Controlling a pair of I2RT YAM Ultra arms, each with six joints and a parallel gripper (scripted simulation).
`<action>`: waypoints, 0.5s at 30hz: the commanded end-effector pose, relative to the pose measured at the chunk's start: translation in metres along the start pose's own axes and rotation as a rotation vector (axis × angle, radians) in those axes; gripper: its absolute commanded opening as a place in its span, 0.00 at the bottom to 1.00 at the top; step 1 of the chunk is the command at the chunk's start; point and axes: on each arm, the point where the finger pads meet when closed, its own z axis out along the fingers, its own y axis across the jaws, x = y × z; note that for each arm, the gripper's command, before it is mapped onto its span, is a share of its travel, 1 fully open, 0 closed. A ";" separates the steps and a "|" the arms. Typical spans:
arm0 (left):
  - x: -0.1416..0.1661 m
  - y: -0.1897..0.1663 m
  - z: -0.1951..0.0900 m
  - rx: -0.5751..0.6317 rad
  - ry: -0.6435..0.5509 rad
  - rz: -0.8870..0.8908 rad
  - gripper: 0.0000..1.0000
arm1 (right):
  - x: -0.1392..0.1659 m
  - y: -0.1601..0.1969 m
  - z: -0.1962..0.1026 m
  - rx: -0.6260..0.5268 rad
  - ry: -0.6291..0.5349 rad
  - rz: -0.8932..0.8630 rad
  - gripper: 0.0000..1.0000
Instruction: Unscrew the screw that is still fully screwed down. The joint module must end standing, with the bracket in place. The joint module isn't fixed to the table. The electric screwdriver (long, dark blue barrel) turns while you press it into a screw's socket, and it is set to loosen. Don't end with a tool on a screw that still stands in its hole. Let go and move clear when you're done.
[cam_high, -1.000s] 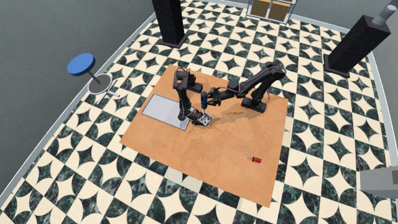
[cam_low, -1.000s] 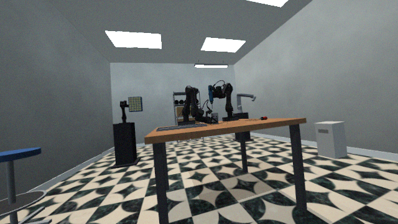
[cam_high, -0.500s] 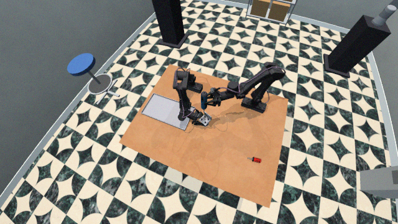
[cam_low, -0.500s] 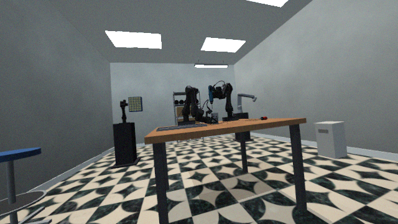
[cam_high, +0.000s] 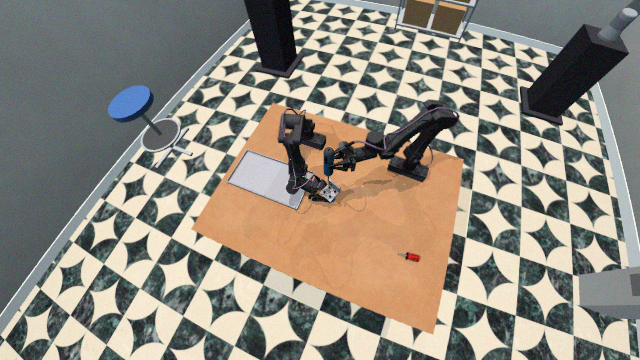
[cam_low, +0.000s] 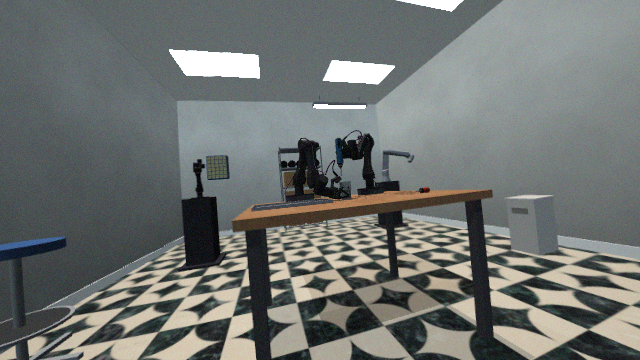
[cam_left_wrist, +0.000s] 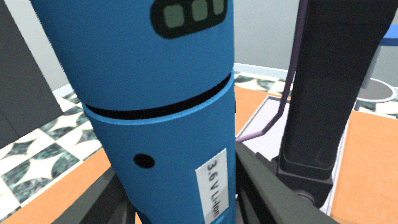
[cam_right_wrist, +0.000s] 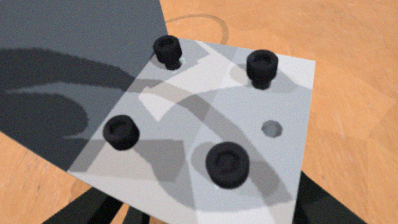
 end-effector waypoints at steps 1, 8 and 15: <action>-0.047 -0.002 -0.005 -0.002 -0.155 -0.012 0.42 | -0.006 -0.003 0.000 -0.002 -0.010 -0.016 0.59; -0.050 -0.002 -0.004 -0.001 -0.163 -0.012 0.42 | -0.006 -0.003 0.000 -0.002 -0.010 -0.016 0.59; -0.046 -0.004 -0.005 0.002 -0.152 -0.013 0.42 | -0.006 -0.003 0.000 -0.002 -0.010 -0.016 0.59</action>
